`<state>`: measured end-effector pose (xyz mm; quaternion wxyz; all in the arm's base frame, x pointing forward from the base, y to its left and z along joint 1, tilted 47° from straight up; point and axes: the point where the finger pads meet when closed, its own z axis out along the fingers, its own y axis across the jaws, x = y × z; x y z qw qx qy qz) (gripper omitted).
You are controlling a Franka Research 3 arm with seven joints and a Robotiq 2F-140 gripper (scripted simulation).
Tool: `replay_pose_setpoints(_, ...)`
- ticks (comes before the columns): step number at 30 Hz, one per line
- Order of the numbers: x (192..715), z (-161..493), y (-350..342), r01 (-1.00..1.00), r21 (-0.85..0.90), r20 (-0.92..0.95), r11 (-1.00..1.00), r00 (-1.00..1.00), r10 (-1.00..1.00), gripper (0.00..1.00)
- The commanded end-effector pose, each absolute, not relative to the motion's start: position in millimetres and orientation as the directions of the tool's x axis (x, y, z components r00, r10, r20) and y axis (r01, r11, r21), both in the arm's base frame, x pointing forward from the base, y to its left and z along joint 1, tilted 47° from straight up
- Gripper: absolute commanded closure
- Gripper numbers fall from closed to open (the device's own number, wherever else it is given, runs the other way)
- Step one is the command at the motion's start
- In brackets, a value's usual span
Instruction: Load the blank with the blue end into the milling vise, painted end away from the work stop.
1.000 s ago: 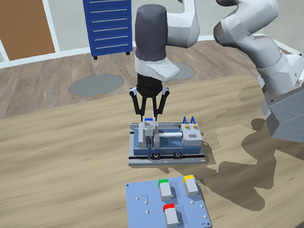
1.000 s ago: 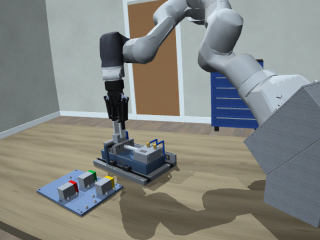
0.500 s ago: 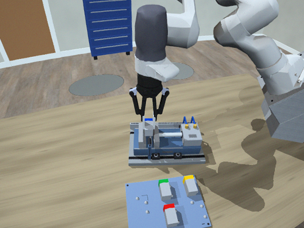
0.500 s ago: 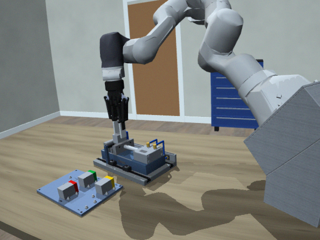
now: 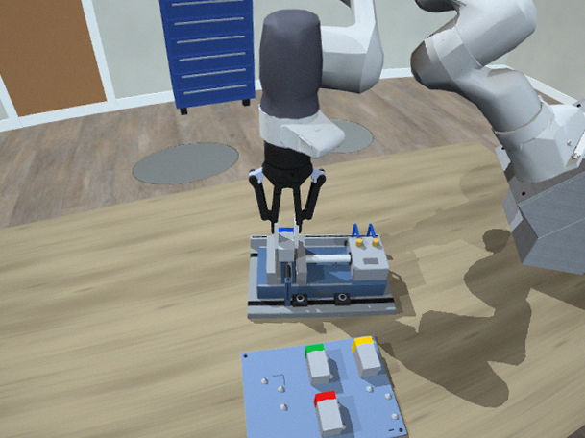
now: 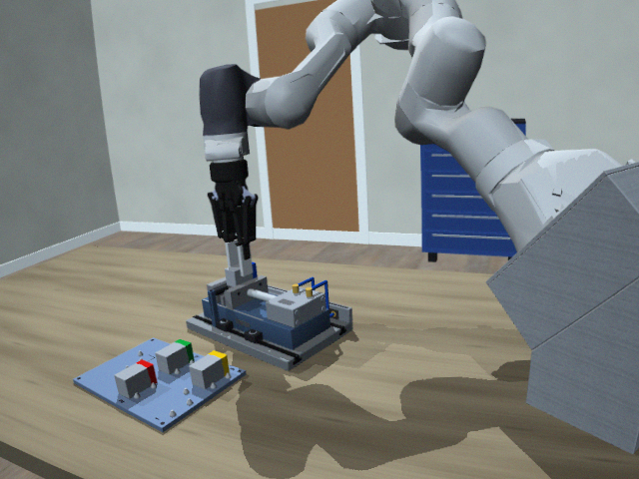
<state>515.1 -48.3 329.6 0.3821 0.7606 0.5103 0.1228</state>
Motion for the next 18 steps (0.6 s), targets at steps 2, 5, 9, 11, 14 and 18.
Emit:
replay_pose_setpoints(2, 515.8, 329.2, -46.7, 0.680, 0.708, -0.200, -0.187, 0.447, 0.872, 1.00)
replay_pose_setpoints(5, 515.3, 329.5, -48.1, 0.682, 0.707, -0.202, -0.187, 0.449, 0.870, 1.00)
replay_pose_setpoints(9, 516.1, 328.9, -47.5, 0.680, 0.708, -0.200, -0.187, 0.447, 0.872, 1.00)
replay_pose_setpoints(11, 516.1, 328.9, -47.5, 0.680, 0.708, -0.200, -0.187, 0.447, 0.872, 1.00)
replay_pose_setpoints(14, 516.1, 328.9, -47.5, 0.680, 0.708, -0.200, -0.187, 0.447, 0.872, 1.00)
replay_pose_setpoints(18, 516.1, 328.9, -47.5, 0.680, 0.708, -0.200, -0.187, 0.447, 0.872, 1.00)
